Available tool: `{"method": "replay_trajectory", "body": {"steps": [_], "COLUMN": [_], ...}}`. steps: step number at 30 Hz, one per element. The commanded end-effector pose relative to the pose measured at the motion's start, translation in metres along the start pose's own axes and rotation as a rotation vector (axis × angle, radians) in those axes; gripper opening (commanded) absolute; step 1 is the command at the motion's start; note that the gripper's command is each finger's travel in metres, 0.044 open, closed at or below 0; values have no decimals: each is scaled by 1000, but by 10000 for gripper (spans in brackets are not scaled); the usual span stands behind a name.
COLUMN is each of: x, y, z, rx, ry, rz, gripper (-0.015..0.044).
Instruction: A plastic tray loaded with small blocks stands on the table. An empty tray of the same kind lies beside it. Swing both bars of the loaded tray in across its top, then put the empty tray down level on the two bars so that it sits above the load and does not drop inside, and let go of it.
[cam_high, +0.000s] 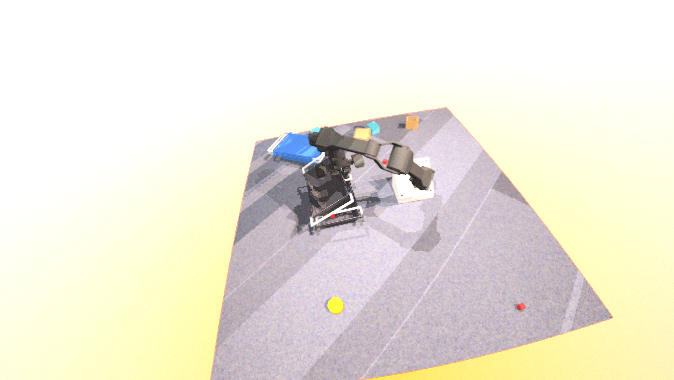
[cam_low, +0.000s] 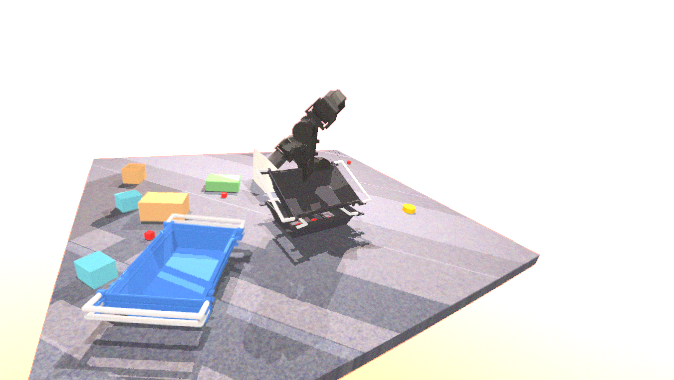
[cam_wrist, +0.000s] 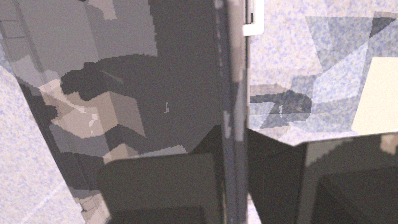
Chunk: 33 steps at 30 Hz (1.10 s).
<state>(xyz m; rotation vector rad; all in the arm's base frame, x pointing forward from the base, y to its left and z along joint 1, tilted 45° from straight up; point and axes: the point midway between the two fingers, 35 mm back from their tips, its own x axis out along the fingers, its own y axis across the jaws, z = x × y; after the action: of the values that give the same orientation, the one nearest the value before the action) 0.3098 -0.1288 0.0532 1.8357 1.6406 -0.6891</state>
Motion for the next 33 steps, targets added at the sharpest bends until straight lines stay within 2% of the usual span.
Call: {"method": "replay_trajectory", "body": {"steps": [1, 33], "x": [-2, 20], "y": [0, -15], "z": [-2, -8], "rx": [12, 38], "ry": [-4, -4], "rz": [20, 16], "gripper": [0, 0]}}
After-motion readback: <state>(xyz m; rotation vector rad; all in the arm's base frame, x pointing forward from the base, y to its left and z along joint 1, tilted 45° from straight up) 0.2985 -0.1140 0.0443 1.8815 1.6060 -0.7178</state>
